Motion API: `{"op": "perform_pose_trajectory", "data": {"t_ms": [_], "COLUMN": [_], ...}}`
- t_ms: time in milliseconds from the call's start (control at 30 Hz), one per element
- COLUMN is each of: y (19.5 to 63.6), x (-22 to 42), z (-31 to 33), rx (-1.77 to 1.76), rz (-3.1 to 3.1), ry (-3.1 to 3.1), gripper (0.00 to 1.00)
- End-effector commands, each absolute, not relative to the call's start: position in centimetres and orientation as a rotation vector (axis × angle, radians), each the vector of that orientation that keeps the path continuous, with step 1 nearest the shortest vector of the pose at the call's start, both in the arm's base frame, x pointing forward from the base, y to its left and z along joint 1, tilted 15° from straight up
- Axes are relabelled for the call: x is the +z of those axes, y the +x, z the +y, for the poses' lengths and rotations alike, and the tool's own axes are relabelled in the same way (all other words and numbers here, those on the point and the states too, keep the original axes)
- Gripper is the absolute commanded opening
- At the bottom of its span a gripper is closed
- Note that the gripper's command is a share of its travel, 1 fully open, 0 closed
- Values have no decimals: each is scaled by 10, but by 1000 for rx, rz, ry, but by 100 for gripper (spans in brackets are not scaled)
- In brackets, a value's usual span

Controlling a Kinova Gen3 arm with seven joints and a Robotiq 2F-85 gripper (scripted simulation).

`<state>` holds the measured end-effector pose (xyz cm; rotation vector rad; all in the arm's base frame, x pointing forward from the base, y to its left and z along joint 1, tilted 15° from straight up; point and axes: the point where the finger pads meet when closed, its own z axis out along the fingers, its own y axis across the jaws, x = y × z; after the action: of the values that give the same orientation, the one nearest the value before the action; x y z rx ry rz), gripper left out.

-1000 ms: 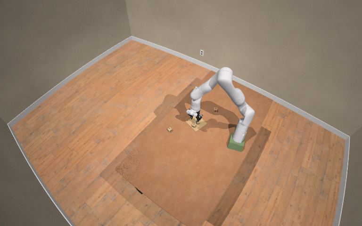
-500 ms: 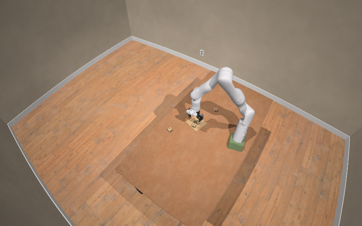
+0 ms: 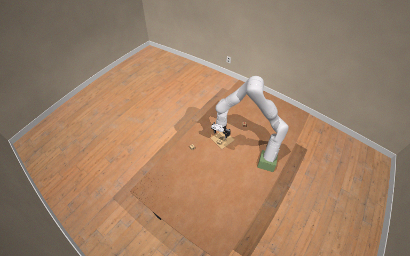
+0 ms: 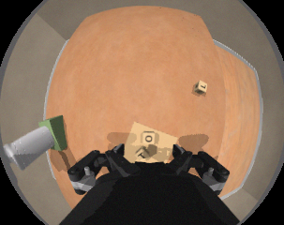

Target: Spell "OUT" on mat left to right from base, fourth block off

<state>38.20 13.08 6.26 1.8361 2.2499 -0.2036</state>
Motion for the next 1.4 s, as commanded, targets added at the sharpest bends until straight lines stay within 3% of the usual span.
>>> {"op": "perform_pose_trajectory", "data": {"t_ms": [0, 667, 1367], "y": [382, 371, 362], "x": [63, 60, 61], "z": [130, 112, 88], "rx": [-208, -325, -442], "rz": [2267, 2608, 3072], "ry": [1820, 1388, 154], "gripper": [100, 100, 100]}}
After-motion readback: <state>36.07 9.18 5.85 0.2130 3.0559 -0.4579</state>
